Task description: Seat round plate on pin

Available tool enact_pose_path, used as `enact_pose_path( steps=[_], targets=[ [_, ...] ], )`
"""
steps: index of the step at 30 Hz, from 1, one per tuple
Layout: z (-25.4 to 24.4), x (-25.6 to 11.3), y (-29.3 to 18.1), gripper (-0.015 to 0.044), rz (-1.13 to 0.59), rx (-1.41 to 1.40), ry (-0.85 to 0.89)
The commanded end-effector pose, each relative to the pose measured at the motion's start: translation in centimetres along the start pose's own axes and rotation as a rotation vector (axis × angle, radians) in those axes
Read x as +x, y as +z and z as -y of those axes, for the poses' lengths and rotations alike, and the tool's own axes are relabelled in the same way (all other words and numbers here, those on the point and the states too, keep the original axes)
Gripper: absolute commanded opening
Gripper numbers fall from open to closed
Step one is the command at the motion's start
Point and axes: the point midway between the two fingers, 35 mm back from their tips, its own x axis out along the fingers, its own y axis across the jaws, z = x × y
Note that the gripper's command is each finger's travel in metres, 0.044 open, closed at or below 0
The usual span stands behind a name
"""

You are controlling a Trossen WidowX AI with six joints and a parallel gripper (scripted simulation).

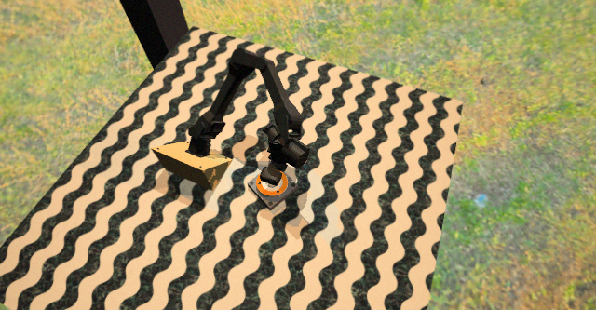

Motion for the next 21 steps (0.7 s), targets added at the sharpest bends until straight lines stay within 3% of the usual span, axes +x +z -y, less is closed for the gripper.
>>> enact_pose_path(
  steps=[1, 21],
  targets=[
    [-0.25, 0.47, -0.61, 0.0, -0.02, 0.006, 0.011],
    [-0.27, 0.46, -1.0, 0.0, -0.02, 0.006, 0.011]
  ],
)
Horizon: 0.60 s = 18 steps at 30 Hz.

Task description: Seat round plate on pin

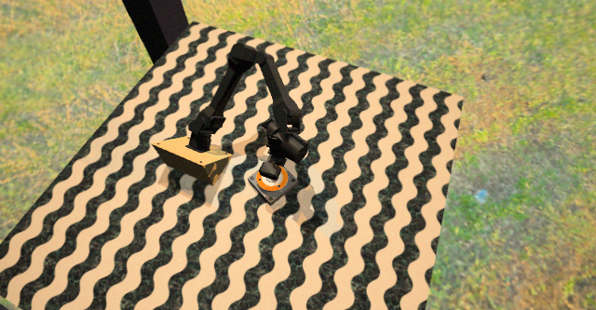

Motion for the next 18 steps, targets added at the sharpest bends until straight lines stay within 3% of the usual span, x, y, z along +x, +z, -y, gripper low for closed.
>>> enact_pose_path(
  steps=[1, 18],
  targets=[
    [-0.19, 0.44, -0.66, 0.0, -0.02, 0.007, 0.011],
    [-0.06, 0.3, -1.36, 0.0, -0.02, 0.007, 0.011]
  ],
)
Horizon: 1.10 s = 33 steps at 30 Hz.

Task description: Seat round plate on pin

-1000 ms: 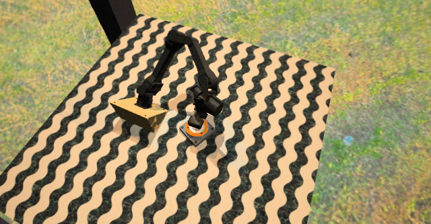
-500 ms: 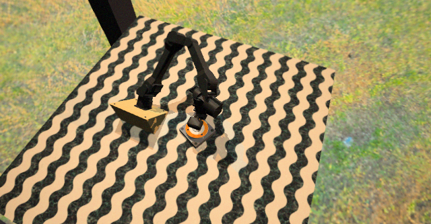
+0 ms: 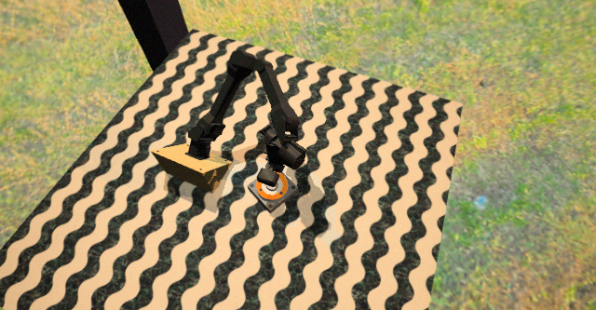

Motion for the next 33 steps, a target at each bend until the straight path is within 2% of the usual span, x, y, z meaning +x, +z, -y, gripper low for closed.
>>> enact_pose_path(
  steps=[1, 33],
  targets=[
    [0.1, 0.1, -0.8, 0.0, -0.012, 0.006, 0.003],
    [1.6, -0.3, -3.9, 0.0, -0.013, 0.008, 0.002]
  ],
)
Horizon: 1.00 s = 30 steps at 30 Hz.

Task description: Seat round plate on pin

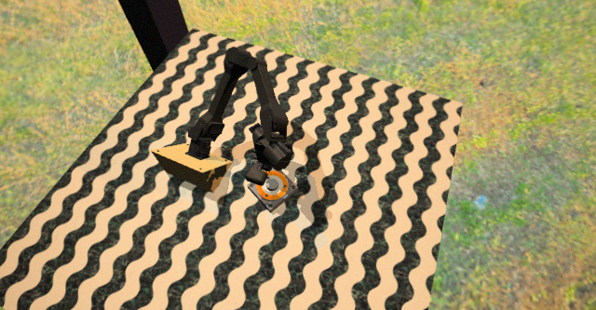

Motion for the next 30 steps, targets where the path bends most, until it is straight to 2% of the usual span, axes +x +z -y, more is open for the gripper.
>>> enact_pose_path(
  steps=[1, 14, 24, 30],
  targets=[
    [0.4, 0.1, -0.6, 0.0, -0.01, 0.003, -0.003],
    [1.0, 0.3, -1.1, 0.0, -0.01, 0.003, -0.003],
    [0.9, -3.8, -1.0, 0.0, -0.011, 0.004, -0.005],
    [0.9, -3.4, -0.9, 0.0, -0.004, 0.008, -0.002]
  ],
)
